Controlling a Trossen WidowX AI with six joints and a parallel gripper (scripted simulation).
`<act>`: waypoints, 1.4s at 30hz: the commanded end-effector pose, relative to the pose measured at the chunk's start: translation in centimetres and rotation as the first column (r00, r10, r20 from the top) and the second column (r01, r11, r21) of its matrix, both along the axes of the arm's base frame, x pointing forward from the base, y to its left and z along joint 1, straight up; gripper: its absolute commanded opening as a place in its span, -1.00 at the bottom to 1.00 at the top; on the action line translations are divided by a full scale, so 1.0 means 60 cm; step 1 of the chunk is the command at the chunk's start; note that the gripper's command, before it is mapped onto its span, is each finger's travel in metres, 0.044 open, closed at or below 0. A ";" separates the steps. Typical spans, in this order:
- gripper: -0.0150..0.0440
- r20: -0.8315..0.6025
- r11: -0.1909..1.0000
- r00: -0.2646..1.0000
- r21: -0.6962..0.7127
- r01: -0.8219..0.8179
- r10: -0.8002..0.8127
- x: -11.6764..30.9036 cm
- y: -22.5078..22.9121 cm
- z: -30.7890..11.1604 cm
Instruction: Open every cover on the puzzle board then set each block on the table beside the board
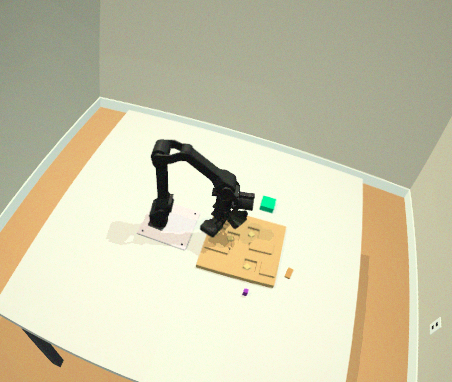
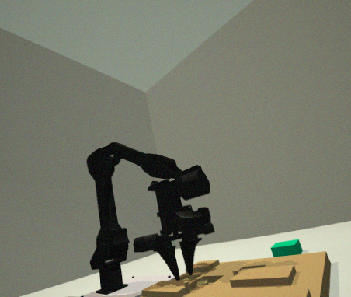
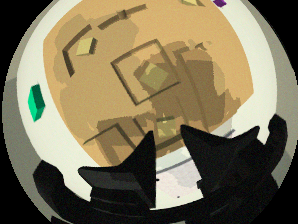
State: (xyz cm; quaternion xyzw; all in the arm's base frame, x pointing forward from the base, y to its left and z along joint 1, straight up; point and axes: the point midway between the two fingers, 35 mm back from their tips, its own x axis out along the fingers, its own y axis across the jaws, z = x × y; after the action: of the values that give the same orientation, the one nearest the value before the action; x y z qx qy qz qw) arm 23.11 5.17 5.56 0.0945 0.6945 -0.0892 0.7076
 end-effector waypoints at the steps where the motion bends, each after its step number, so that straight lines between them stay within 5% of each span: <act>1: 0.00 -0.002 1.000 1.000 0.002 0.001 -0.001 -0.001 0.001 -0.001; 27: 0.00 -0.002 1.000 1.000 0.002 0.001 -0.001 0.000 0.001 -0.020; 42: -0.22 0.003 1.000 1.000 0.001 0.000 0.000 0.002 0.000 -0.015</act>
State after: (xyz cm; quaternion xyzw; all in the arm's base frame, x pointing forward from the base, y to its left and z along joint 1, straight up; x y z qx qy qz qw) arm 23.21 5.20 4.54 0.0948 0.6936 -0.0889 0.7085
